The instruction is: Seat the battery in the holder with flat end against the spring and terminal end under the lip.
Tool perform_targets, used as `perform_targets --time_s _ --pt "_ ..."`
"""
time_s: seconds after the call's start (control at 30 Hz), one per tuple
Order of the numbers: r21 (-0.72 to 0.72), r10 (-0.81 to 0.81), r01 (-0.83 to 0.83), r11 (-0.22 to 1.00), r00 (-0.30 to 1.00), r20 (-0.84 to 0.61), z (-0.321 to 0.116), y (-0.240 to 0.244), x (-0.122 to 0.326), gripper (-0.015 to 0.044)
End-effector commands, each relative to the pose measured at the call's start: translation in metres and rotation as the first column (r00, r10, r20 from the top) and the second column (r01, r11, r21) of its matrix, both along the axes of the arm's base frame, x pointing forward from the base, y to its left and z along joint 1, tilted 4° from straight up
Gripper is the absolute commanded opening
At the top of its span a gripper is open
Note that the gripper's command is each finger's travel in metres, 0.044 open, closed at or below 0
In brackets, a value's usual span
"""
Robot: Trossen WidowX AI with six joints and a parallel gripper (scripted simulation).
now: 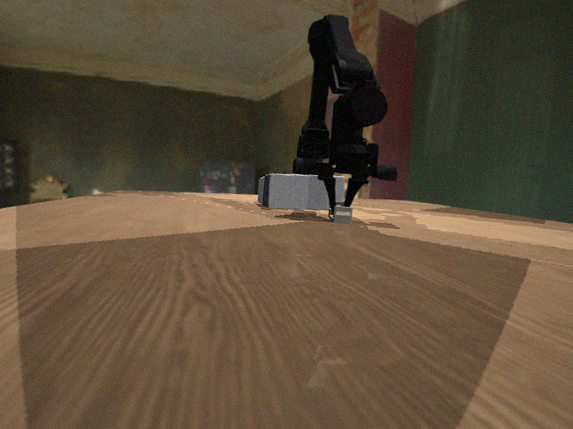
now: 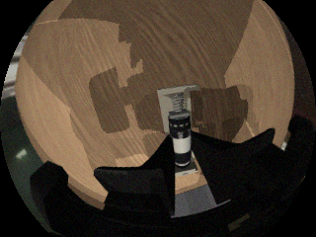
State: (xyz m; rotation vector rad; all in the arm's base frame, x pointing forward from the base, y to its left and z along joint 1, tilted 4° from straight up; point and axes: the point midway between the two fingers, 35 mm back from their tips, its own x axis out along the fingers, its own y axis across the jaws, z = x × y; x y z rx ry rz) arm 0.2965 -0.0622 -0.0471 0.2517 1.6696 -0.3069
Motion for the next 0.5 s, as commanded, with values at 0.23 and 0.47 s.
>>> perform_targets --time_s 0.23,0.47 --pt "0.0 -0.004 0.004 1.0 1.0 0.001 -0.0003 0.0 -0.0011 0.0143" --pt "0.0 -0.003 0.003 1.0 1.0 0.001 0.0061 0.0001 -0.0004 0.0166"
